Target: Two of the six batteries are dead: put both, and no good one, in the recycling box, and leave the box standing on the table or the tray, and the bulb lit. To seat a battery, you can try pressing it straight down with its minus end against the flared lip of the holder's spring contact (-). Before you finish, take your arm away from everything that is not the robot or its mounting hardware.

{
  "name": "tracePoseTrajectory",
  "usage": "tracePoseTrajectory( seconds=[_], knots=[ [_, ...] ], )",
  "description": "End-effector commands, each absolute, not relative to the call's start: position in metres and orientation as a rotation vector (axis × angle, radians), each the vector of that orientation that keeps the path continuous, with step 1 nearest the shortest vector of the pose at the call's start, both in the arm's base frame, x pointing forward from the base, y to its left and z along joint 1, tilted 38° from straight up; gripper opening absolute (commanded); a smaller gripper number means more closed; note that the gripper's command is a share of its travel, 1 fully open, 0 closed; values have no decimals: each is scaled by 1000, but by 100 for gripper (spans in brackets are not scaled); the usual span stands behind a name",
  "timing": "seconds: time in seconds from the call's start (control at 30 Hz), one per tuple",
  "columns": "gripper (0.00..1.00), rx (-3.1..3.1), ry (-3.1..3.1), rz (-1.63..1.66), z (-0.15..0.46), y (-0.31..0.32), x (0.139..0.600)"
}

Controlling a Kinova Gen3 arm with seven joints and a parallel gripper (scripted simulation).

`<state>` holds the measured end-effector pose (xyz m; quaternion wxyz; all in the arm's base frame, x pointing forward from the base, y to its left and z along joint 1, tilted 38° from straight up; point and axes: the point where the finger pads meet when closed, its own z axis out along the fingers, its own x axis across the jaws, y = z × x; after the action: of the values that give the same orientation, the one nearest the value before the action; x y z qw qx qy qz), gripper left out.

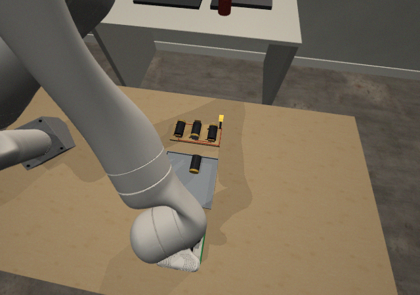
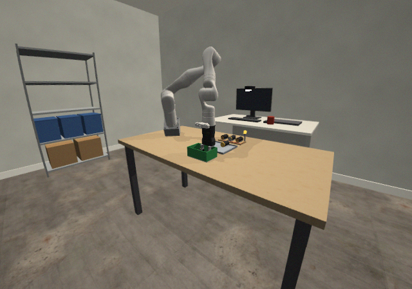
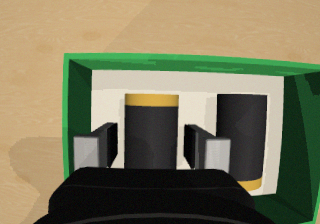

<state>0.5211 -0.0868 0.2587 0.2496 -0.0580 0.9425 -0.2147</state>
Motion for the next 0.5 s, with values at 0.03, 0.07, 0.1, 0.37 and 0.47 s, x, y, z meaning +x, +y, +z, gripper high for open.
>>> tracePoseTrajectory(
  seconds=[0.03, 0.07, 0.1, 0.37, 0.47],
  knots=[
    [90, -158, 2565, -584, 259, -87, 521],
    [90, -158, 2565, -584, 259, -87, 521],
    [90, -158, 2565, -584, 259, -87, 521],
    [90, -158, 2565, -584, 261, -86, 520],
    [90, -158, 2565, -584, 266, -83, 517]
  ],
)
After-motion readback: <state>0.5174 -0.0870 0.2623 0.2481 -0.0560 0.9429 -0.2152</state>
